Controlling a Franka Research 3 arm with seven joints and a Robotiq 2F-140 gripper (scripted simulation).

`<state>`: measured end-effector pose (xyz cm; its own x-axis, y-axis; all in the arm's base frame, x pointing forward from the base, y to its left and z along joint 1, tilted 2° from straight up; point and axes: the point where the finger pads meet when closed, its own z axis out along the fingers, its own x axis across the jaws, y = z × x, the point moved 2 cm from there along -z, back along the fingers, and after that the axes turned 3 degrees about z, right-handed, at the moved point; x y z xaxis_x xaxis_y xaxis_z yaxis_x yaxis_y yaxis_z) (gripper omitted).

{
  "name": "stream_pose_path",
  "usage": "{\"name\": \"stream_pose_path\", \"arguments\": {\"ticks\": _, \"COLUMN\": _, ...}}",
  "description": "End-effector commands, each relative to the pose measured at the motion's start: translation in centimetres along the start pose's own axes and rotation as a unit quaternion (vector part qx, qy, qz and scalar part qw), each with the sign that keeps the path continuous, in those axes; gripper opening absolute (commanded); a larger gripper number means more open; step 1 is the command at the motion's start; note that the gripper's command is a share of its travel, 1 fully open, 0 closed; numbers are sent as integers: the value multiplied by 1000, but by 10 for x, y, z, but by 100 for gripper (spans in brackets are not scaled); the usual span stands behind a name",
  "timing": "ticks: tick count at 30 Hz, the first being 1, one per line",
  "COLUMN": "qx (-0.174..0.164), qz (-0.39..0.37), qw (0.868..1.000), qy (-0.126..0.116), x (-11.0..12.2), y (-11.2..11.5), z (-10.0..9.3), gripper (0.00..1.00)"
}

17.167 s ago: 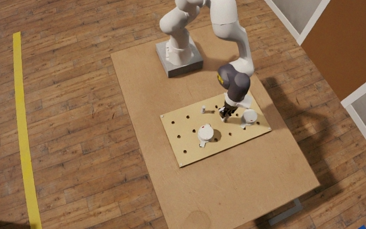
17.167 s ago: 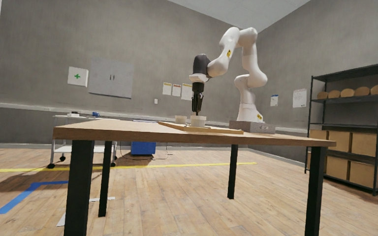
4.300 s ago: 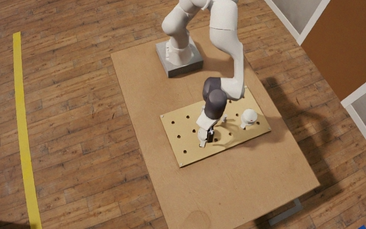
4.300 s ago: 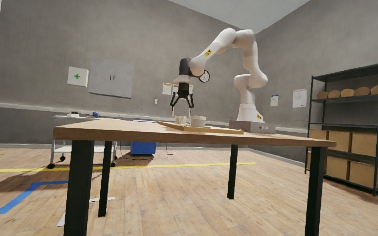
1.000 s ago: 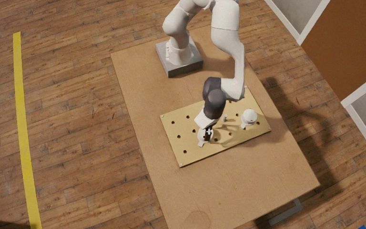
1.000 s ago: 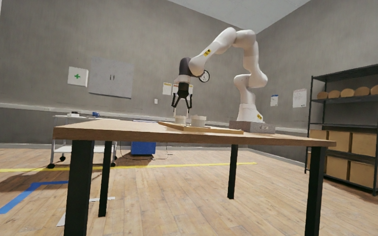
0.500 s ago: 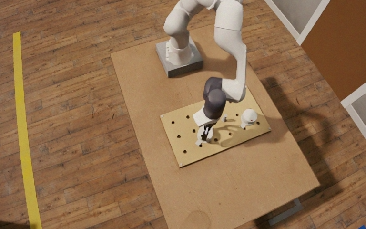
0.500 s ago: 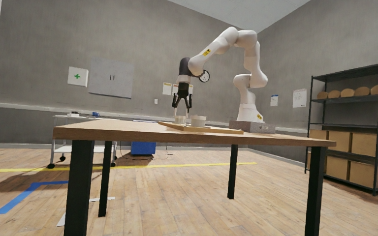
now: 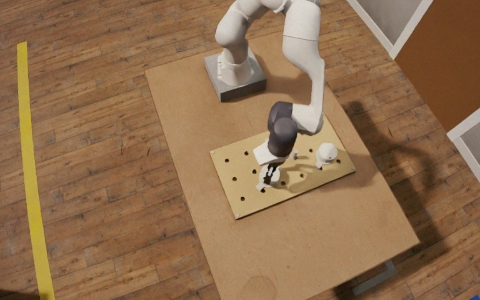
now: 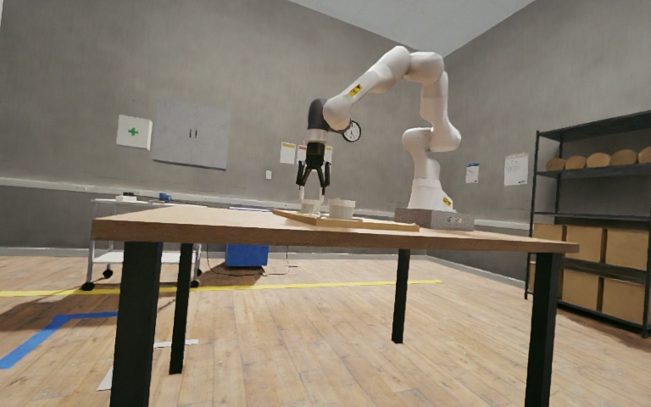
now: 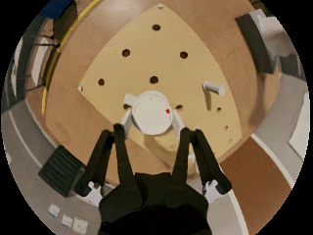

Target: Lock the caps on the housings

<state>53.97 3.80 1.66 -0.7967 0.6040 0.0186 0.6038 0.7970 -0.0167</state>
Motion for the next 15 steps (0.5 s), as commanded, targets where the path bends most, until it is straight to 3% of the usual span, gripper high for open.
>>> {"name": "stream_pose_path", "arguments": {"ticks": 1, "qx": 1, "qz": 11, "qw": 1000, "qy": 2, "x": 0, "y": 2, "z": 1, "gripper": 10}}
{"name": "stream_pose_path", "arguments": {"ticks": 15, "qx": 1, "qz": 11, "qw": 1000, "qy": 2, "x": -6, "y": 9, "z": 1, "gripper": 10}}
